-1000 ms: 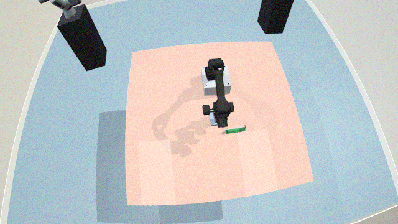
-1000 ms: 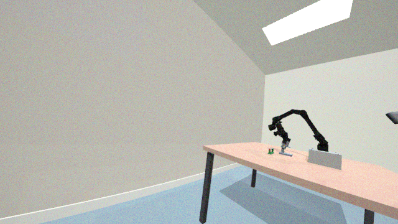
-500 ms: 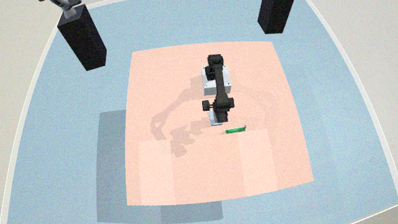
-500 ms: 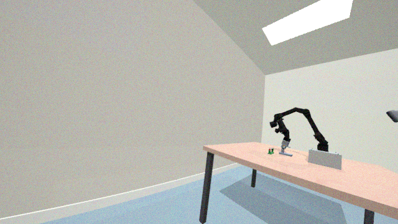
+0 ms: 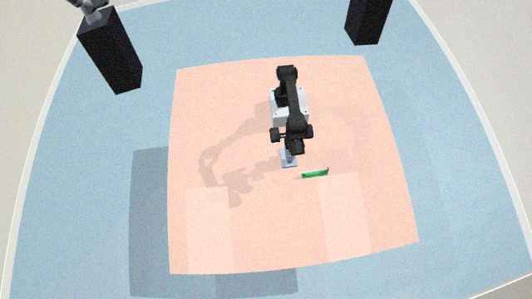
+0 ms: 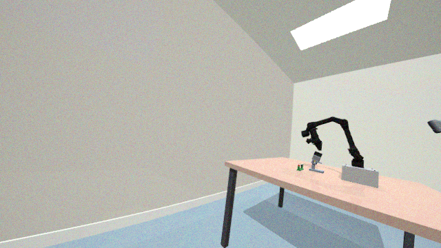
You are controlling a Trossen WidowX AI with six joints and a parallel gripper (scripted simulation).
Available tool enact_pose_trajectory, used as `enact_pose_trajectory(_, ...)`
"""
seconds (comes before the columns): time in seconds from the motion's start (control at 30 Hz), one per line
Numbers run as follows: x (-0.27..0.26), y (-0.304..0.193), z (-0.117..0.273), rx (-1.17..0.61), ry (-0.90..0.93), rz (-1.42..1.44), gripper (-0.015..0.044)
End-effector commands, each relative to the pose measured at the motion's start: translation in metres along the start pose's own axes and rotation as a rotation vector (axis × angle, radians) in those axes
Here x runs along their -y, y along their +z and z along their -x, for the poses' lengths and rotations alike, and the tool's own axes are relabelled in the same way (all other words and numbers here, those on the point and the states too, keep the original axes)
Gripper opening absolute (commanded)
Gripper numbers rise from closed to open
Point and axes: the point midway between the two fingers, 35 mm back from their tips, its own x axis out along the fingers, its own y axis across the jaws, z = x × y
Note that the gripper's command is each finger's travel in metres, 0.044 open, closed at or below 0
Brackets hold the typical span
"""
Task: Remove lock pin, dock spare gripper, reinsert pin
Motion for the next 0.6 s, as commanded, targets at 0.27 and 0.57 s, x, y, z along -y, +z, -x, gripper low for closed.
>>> enact_pose_trajectory(0.27,0.0,-0.011,0.021,0.093,-0.001,0.003,0.044)
enact_pose_trajectory(0.57,0.0,-0.02,0.039,0.173,-0.001,0.003,0.044)
